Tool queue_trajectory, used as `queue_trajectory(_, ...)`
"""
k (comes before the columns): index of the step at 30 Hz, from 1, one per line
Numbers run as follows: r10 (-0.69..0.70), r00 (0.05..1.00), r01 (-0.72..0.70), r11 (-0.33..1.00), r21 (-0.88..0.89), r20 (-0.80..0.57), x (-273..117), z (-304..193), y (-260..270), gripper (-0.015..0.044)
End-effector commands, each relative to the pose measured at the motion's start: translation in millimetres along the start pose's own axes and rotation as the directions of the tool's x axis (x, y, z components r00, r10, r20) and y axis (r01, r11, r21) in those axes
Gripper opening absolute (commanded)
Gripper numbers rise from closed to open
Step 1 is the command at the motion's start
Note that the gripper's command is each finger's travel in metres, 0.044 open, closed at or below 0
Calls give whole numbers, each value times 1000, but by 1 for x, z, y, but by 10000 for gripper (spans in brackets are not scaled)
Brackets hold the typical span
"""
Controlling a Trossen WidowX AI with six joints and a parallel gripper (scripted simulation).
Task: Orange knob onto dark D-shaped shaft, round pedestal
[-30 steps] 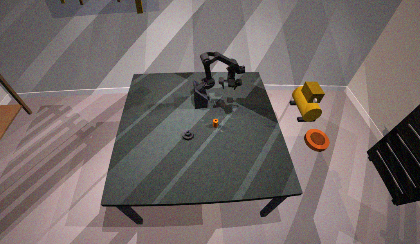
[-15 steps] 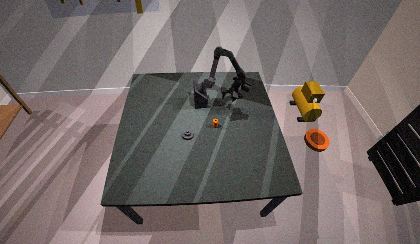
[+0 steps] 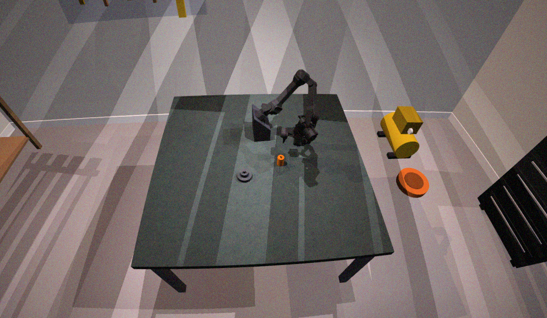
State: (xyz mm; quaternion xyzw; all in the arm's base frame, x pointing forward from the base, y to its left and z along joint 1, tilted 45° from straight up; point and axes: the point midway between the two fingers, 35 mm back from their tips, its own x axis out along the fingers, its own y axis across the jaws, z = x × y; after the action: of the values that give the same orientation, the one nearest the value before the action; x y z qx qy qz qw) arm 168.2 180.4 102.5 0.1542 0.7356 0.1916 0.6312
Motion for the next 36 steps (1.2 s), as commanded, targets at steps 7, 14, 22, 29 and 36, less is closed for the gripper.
queue_trajectory(7, 242, 969, -243, 969, 41, 43, -18, 71, -66, 440)
queue_trajectory(14, 283, 957, -286, 957, 44, 63, -22, 79, -77, 440)
queue_trajectory(22, 285, 956, -288, 957, 43, 63, 12, 81, -67, 440)
queue_trajectory(29, 286, 956, -289, 956, 43, 63, 26, 81, -63, 440)
queue_trajectory(36, 285, 957, -288, 957, 44, 62, 33, 82, -61, 440)
